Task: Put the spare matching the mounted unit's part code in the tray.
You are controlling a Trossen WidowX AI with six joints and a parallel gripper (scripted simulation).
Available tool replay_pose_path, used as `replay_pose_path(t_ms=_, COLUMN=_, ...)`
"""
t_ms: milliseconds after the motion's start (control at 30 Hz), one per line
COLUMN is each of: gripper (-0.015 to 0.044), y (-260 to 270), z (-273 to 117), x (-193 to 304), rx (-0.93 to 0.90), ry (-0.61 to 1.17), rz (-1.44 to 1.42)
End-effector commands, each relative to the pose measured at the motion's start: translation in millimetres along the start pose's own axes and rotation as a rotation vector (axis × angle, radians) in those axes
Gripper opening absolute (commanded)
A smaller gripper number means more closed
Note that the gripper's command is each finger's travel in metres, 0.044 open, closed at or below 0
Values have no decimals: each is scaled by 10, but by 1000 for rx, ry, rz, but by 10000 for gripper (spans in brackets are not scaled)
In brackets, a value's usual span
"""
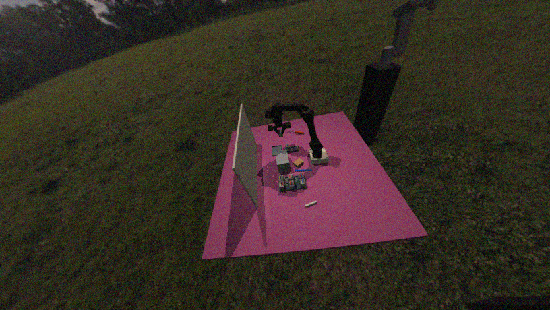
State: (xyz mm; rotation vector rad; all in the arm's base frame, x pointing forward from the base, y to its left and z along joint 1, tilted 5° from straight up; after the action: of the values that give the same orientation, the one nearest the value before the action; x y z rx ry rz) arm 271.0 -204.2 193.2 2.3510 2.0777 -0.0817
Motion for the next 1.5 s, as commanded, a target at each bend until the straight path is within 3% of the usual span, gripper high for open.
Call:
replay_pose_path(t_ms=0, gripper=0, y=145, z=41, x=29, rx=6, ry=10, rz=5)
replay_pose_path(t_ms=467, gripper=0, y=638, z=103, x=96, rx=9, ry=8, rz=20)
replay_pose_path(t_ms=1467, gripper=0, y=683, z=320, x=82, rx=8, ry=7, rz=20)
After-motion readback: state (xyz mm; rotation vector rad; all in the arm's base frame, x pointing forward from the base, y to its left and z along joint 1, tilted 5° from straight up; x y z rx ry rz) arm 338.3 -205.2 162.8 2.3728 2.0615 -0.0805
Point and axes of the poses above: the point midway between the two fingers, 35 mm back from their tips, its own z axis out along the fingers, its own y axis across the jaws, x = y × z, the point moved 4 cm from there along -z, back along the fingers, and after that the axes turned 5 degrees about z, right-handed, at the moved point
